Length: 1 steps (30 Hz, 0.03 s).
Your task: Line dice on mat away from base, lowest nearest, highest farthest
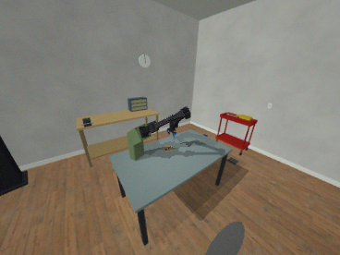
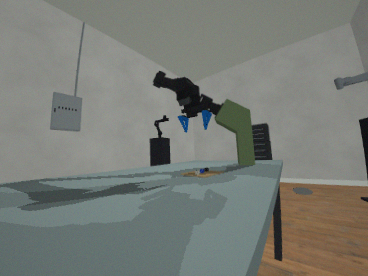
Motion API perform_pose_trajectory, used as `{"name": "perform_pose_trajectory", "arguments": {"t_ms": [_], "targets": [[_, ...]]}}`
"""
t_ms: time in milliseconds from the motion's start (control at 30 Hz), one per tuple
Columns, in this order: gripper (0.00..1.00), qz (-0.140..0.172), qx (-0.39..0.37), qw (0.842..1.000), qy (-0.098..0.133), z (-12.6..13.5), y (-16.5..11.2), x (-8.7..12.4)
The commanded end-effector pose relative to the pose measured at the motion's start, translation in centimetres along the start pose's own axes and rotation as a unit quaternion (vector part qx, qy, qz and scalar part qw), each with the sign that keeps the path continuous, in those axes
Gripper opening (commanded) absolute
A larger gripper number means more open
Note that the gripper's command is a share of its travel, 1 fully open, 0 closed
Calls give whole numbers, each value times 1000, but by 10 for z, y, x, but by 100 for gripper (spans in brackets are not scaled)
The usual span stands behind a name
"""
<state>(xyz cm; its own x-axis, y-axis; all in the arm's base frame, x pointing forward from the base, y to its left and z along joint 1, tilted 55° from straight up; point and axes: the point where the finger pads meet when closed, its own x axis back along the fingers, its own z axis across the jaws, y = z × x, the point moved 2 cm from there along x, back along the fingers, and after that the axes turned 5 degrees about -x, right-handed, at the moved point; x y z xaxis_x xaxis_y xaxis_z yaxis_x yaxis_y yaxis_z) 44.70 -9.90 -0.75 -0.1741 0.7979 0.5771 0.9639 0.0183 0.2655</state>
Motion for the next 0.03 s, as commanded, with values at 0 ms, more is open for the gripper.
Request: {"name": "perform_pose_trajectory", "arguments": {"t_ms": [0], "targets": [[100, -7, -2, 1000, 1, 2, 7, 6]]}}
